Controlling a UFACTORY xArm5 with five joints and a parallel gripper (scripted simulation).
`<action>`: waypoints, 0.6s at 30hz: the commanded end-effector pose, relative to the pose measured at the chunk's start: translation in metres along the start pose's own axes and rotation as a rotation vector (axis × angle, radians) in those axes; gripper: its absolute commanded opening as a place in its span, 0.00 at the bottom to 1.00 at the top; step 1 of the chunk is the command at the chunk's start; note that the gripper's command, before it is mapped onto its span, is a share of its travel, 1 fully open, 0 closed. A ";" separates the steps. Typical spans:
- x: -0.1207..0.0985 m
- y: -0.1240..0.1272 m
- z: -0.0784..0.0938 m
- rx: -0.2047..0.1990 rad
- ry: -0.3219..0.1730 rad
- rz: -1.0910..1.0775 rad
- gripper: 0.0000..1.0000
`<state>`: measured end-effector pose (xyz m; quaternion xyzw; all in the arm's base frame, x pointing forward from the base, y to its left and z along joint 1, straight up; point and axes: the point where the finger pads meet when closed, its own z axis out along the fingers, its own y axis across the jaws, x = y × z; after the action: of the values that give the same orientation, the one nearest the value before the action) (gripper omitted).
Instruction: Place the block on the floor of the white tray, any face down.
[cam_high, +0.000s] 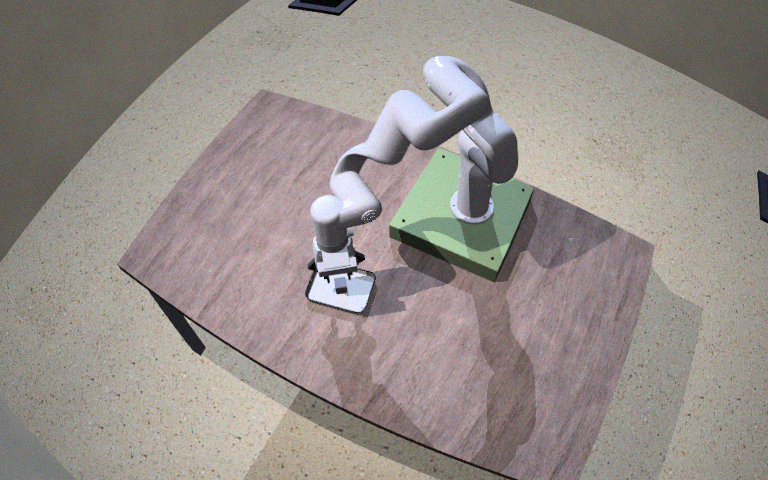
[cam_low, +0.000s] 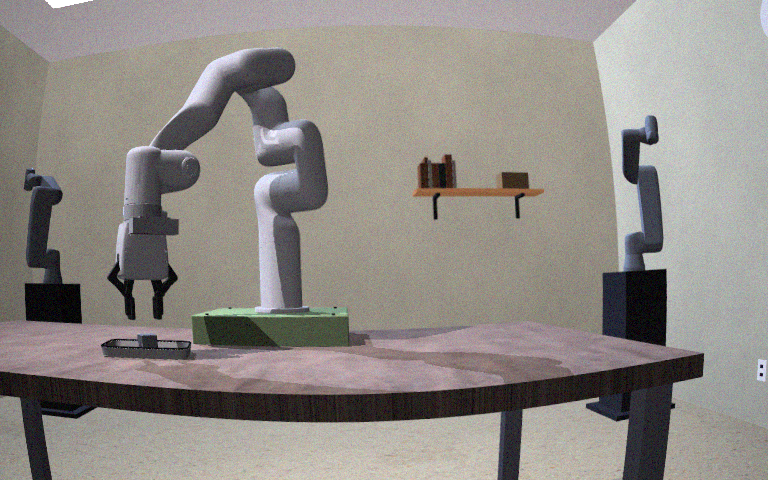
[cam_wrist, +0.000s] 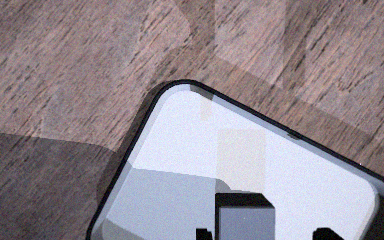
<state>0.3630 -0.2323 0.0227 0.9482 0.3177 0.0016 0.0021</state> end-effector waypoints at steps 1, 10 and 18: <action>0.000 0.001 -0.007 -0.003 0.001 0.000 0.55; 0.000 0.001 -0.007 -0.003 0.001 0.000 0.55; 0.030 -0.062 -0.007 -0.002 0.002 0.000 0.55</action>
<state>0.3616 -0.2255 0.0286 0.9484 0.3170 0.0017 0.0021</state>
